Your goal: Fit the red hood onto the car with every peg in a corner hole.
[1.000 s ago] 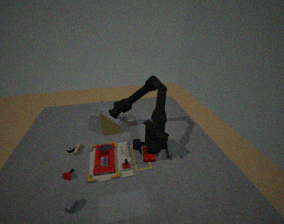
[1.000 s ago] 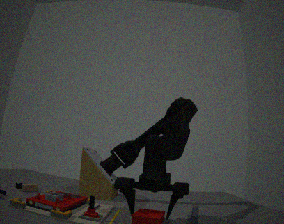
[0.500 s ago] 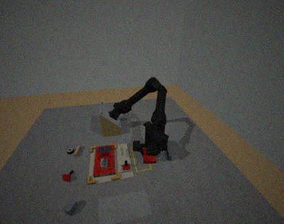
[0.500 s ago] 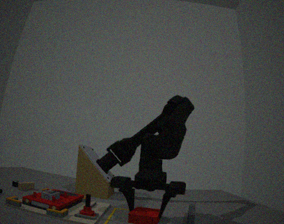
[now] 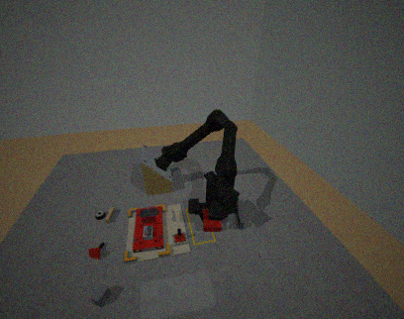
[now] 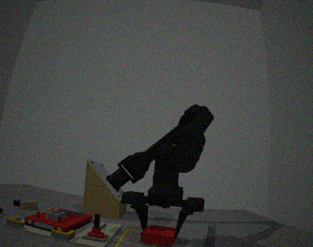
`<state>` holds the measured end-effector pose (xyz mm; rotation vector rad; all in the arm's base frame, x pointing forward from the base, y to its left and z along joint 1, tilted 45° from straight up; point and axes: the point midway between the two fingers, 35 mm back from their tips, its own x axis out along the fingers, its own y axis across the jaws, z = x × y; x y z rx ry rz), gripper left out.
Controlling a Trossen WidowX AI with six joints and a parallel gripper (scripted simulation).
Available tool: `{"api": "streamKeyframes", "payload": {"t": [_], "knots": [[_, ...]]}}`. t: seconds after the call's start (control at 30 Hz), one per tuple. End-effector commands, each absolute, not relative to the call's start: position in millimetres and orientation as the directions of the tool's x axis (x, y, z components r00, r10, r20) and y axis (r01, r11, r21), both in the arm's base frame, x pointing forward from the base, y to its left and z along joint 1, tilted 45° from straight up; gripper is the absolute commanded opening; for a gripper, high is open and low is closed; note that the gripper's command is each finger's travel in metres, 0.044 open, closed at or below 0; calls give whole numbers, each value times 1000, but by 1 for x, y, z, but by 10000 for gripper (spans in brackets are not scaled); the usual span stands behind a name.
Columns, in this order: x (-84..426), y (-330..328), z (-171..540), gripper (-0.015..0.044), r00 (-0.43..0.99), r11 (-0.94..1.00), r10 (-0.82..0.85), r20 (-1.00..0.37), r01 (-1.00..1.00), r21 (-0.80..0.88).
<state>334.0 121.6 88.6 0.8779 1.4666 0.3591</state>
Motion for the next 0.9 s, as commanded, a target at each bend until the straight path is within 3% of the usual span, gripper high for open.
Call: {"api": "streamKeyframes", "payload": {"t": [0.0, 0.87], "knots": [[335, 115, 97, 0, 132, 650, 700, -701, 287, 704], [326, 68, 144, 0, 132, 652, 698, -703, 287, 701]]}}
